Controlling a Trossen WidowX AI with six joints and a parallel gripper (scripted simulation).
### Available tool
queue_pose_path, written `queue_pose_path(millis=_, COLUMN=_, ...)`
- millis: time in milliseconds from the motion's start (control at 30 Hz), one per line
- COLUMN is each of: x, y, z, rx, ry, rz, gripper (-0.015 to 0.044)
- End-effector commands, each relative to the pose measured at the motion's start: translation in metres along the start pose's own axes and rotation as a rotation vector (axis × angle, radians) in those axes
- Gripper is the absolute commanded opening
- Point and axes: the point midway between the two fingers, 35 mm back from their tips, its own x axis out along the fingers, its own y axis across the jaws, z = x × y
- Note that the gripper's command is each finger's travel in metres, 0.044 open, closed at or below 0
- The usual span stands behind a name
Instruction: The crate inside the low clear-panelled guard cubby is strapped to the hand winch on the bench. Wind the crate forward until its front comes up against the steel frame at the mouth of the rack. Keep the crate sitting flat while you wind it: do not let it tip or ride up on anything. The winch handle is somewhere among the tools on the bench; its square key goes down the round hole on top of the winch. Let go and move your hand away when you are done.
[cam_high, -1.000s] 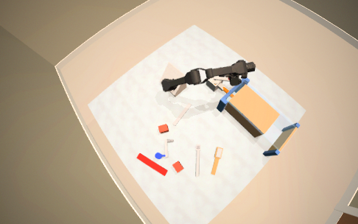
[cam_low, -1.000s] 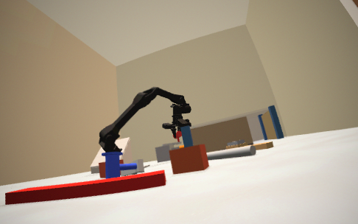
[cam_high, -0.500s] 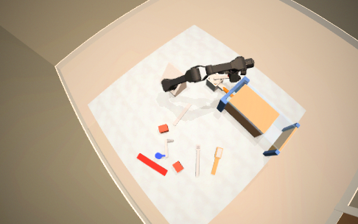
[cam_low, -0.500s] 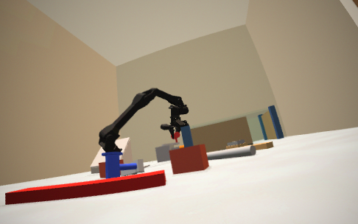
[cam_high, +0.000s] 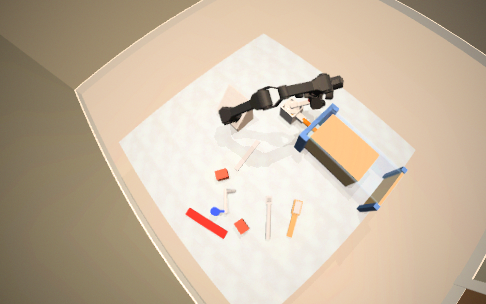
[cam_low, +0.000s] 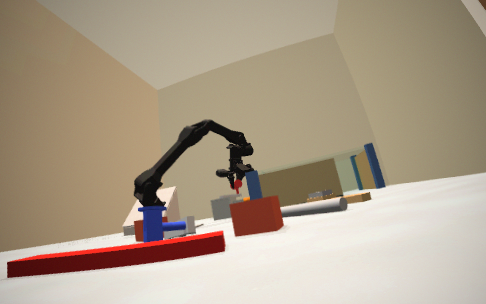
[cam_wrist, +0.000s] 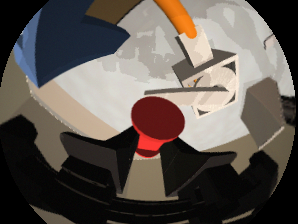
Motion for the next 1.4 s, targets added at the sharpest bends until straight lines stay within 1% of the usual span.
queue_pose_path(millis=0, x=0.006, y=-0.008, z=-0.014, rx=-0.01, ry=0.019, rz=-0.017, gripper=0.0)
queue_pose_path(millis=1367, x=0.02, y=-0.044, z=-0.047, rx=-0.012, ry=0.021, rz=-0.019, gripper=0.0)
